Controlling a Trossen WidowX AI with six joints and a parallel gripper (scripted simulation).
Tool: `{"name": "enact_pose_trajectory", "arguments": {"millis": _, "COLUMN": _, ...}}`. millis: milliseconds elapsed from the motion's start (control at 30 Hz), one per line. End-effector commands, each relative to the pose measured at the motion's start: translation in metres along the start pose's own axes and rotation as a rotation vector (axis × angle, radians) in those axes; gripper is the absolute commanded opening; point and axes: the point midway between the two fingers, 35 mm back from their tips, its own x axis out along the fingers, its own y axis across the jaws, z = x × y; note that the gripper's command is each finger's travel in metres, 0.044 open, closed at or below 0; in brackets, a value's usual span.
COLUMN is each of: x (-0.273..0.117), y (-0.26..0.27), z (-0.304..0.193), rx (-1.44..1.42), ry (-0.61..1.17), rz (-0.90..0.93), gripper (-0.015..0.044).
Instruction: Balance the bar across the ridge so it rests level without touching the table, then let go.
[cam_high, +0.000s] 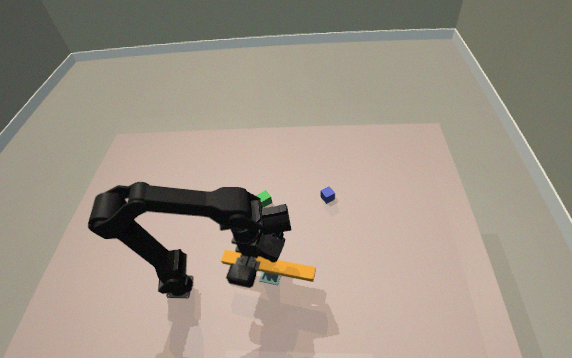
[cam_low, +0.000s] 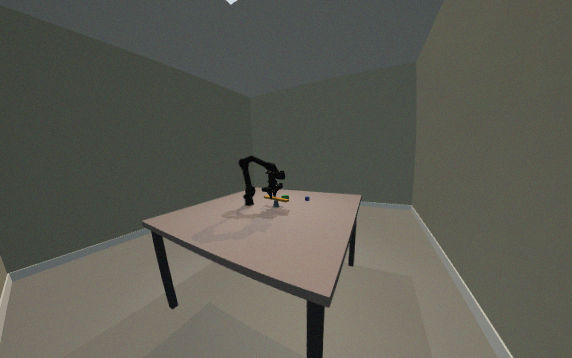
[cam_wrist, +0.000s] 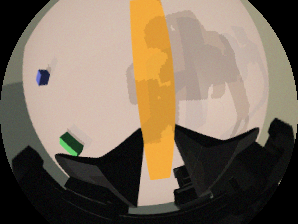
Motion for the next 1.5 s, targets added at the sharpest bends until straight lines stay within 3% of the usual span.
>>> {"name": "enact_pose_trajectory", "arguments": {"millis": 0, "x": 0.0, "y": 0.0001, "z": 0.0, "rx": 0.0, "ry": 0.0, "rz": 0.0, "gripper": 0.0}}
{"name": "enact_pose_trajectory", "arguments": {"millis": 433, "x": 0.0, "y": 0.0001, "z": 0.0, "rx": 0.0, "ry": 0.0, "rz": 0.0, "gripper": 0.0}}
{"name": "enact_pose_trajectory", "arguments": {"millis": 667, "x": 0.0, "y": 0.0001, "z": 0.0, "rx": 0.0, "ry": 0.0, "rz": 0.0, "gripper": 0.0167}}
{"name": "enact_pose_trajectory", "arguments": {"millis": 1467, "x": 0.0, "y": 0.0001, "z": 0.0, "rx": 0.0, "ry": 0.0, "rz": 0.0, "gripper": 0.017}}
